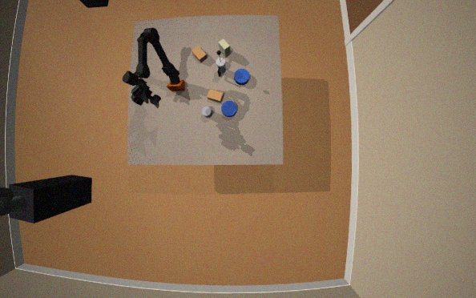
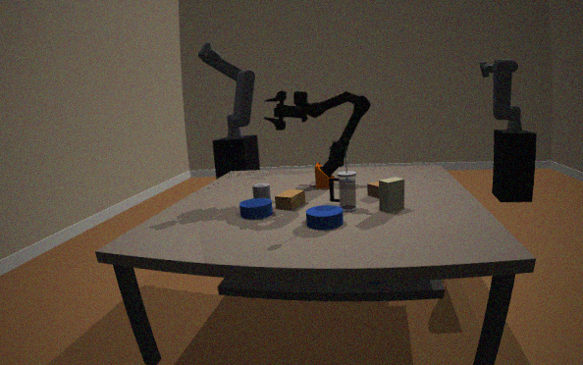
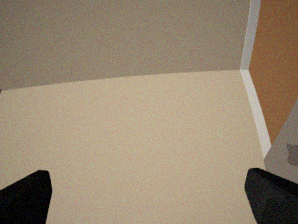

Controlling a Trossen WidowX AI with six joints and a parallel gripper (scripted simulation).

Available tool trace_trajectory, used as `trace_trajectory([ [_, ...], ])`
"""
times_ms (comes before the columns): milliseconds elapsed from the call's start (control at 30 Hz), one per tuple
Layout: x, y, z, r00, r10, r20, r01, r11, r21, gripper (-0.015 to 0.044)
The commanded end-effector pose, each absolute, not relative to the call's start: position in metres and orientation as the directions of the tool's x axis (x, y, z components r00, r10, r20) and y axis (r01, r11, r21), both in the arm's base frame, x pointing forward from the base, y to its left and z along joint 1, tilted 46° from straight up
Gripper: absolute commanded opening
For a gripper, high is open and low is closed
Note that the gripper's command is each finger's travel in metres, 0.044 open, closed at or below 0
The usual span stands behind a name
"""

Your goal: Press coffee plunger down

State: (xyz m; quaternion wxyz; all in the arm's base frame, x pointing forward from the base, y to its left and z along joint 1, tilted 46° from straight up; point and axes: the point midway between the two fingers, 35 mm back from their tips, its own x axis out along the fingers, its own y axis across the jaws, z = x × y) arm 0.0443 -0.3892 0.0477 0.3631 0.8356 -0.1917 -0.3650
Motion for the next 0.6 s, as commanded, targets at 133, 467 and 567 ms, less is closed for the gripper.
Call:
trace_trajectory([
  [133,0.073,-0.385,0.059,0.714,-0.528,-0.460,0.044,-0.622,0.782,0.0440],
  [467,0.206,-0.328,0.121,0.911,-0.158,-0.380,0.359,-0.150,0.921,0.0440],
  [567,0.243,-0.296,0.143,0.937,-0.018,-0.350,0.350,0.046,0.936,0.0440],
])
